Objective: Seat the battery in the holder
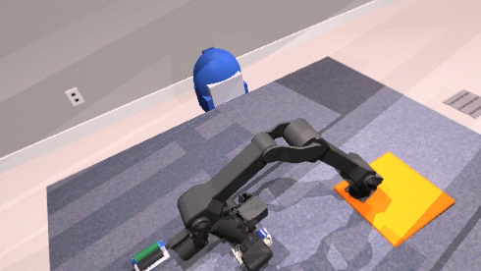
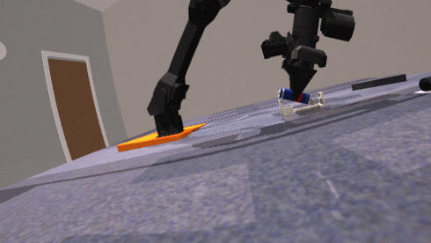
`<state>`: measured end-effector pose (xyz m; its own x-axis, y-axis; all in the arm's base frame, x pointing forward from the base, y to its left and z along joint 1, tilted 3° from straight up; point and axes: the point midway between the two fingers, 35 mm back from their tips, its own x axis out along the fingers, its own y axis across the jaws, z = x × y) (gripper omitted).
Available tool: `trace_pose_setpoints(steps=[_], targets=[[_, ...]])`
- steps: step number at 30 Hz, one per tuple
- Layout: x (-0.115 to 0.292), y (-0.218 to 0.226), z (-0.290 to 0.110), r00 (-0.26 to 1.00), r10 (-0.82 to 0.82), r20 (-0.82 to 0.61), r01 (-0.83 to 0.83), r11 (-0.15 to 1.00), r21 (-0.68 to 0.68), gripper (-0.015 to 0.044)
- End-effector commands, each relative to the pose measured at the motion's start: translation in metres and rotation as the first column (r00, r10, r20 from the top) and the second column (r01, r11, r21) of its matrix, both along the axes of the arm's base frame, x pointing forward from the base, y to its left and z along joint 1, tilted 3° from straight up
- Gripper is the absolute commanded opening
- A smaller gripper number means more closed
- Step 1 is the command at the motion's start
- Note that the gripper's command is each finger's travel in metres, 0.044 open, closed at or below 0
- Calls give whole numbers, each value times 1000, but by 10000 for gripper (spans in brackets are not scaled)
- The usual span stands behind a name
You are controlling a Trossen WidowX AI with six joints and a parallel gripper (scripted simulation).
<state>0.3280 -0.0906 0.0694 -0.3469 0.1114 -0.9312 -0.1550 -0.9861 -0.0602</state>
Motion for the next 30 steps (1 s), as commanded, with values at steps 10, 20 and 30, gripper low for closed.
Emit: trace_pose_setpoints(steps=[10,20,30], targets=[[4,-1,-3,999,1,-43,-1,1000,1,75],[13,-2,-3,1000,1,-26,-1,1000,-4,75],[21,-4,-2,1000,1,-6,-1,1000,-9,75]])
